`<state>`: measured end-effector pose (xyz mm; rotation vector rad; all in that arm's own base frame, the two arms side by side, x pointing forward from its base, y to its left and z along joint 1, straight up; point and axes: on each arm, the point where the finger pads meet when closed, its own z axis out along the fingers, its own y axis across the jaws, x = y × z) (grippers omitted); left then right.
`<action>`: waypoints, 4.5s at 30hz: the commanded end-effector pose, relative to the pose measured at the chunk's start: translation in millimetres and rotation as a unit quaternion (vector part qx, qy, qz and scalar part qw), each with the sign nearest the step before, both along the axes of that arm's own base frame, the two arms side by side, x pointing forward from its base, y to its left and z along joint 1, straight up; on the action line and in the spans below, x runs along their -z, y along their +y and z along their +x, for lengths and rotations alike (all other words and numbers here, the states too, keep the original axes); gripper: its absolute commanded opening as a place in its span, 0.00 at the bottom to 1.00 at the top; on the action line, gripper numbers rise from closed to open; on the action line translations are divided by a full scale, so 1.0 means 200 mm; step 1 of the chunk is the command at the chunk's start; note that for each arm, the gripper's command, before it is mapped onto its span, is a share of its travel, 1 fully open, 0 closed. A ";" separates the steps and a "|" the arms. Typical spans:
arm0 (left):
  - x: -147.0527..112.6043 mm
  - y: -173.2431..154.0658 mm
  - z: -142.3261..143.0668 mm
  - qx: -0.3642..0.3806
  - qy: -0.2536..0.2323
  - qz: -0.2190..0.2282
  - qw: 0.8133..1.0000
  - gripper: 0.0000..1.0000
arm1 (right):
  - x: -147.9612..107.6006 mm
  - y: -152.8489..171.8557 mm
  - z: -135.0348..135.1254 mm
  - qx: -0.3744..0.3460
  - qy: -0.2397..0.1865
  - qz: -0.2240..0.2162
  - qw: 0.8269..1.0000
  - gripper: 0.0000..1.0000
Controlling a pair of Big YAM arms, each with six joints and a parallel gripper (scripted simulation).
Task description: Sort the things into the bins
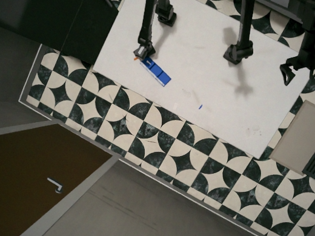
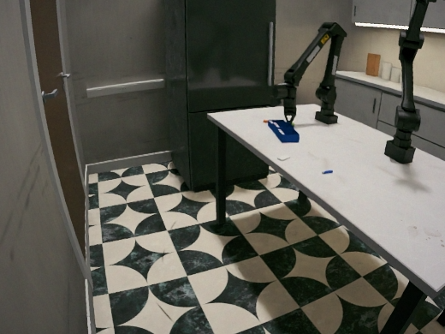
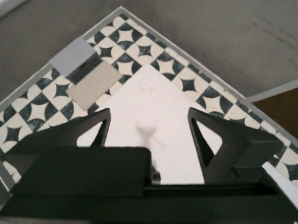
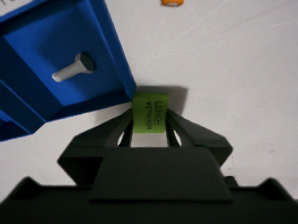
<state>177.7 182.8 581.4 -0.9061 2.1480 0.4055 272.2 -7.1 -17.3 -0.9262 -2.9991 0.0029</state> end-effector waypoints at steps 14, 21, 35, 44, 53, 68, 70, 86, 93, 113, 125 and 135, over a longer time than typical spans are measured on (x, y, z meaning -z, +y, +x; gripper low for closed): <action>-0.11 -0.06 -0.03 0.006 -0.014 0.016 1.000 1.00 | -0.04 0.00 0.05 0.000 -0.014 0.000 1.000 0.34; -0.11 -0.06 -0.03 0.006 -0.014 0.016 1.000 1.00 | -0.04 0.00 0.05 0.000 -0.014 0.000 1.000 0.34; -0.11 -0.06 -0.03 0.006 -0.014 0.016 1.000 1.00 | -0.32 0.01 0.11 0.001 -0.029 0.001 1.000 0.34; -0.11 -0.06 -0.03 0.006 -0.014 0.016 1.000 1.00 | -0.42 0.01 0.11 0.001 -0.030 0.001 1.000 0.34; -0.11 -0.06 -0.03 0.006 -0.014 0.016 1.000 1.00 | -0.39 0.01 0.11 0.001 -0.023 0.001 1.000 0.34; -0.11 -0.06 -0.03 0.006 -0.014 0.016 1.000 1.00 | -0.39 0.00 0.12 0.001 -0.022 0.001 1.000 0.34; -0.11 -0.06 -0.03 0.006 -0.014 0.016 1.000 1.00 | -0.39 0.00 0.12 0.001 -0.022 0.001 1.000 0.34; -0.11 -0.06 -0.03 0.006 -0.014 0.016 1.000 1.00 | -0.39 0.00 0.12 0.001 -0.022 0.000 1.000 0.34; -0.11 -0.06 -0.03 0.006 -0.014 0.016 1.000 1.00 | -0.44 0.00 0.12 0.001 -0.031 0.000 1.000 0.34; -0.11 -0.06 -0.03 0.006 -0.014 0.016 1.000 1.00 | -0.42 0.27 0.40 0.000 -0.028 0.003 1.000 0.34; -0.11 -0.06 -0.03 0.006 -0.014 0.016 1.000 1.00 | -0.41 0.49 0.58 -0.150 -0.016 0.002 0.989 0.34; -0.11 -0.06 -0.03 0.006 -0.014 0.016 1.000 1.00 | -0.45 0.51 0.65 -0.132 -0.024 0.003 0.991 0.34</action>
